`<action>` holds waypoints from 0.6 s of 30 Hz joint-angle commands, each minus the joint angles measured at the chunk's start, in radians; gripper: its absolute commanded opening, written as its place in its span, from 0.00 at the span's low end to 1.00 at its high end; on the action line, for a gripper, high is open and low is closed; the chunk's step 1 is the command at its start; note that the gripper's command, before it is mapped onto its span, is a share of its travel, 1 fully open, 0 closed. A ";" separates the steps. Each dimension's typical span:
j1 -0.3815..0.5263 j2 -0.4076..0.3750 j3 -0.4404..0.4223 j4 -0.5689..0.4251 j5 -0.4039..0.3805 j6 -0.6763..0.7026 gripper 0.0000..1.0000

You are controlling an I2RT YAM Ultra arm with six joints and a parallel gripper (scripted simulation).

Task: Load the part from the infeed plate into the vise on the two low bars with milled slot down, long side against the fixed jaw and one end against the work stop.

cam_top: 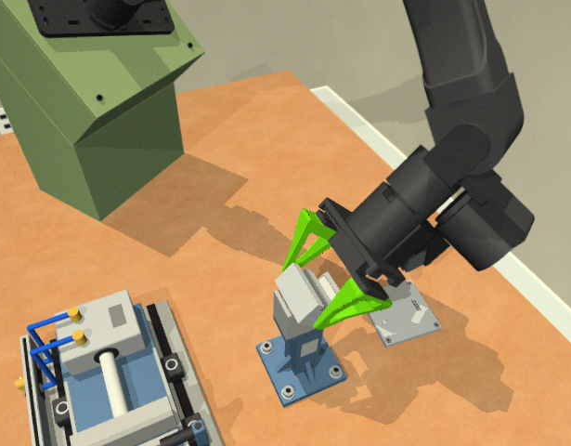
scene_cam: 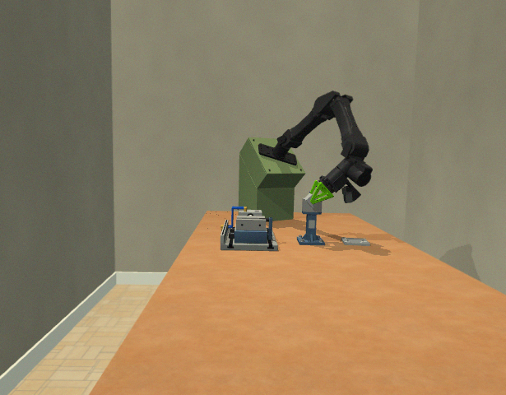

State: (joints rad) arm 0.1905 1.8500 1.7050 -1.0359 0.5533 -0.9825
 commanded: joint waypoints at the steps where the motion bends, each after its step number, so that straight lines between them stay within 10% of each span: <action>1: 0.009 0.007 -0.011 0.004 0.013 0.008 0.81; 18: -0.021 -0.052 -0.048 0.049 -0.034 -0.027 0.81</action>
State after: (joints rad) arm 0.1856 1.8278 1.6688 -1.0023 0.5304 -0.9977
